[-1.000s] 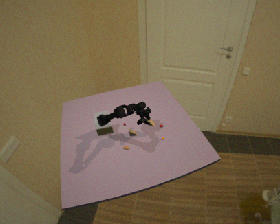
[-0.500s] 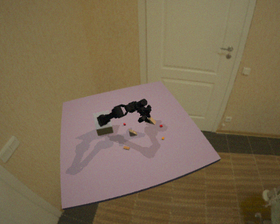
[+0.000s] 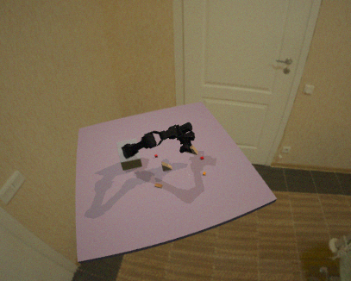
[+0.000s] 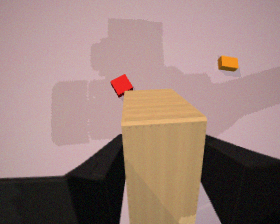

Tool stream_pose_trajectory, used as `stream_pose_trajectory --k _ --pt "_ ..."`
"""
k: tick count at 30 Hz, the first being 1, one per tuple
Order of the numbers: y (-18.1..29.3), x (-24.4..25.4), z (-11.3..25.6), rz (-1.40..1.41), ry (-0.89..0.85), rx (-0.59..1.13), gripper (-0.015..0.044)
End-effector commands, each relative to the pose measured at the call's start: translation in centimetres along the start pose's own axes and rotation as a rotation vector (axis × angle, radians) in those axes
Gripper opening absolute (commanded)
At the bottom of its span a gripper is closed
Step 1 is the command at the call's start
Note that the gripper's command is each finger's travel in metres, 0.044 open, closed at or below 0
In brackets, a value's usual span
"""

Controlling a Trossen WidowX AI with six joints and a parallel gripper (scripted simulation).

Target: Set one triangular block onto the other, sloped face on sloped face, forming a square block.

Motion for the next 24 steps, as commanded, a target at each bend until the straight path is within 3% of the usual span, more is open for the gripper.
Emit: stream_pose_trajectory --k 1,24 --pt "-0.7 0.2 -0.3 0.028 -0.029 0.03 0.0" --pt "-1.9 -1.6 -0.3 0.257 -0.204 0.302 0.0"
Point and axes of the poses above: the point midway between the two fingers, 35 mm back from their tips, its own z axis back along the fingers, its own x axis across the jaws, y = z × x, the point moved 4 cm from there along z, back along the fingers, and after that the axes turned 12 degrees about z, right-handed, at the moved point
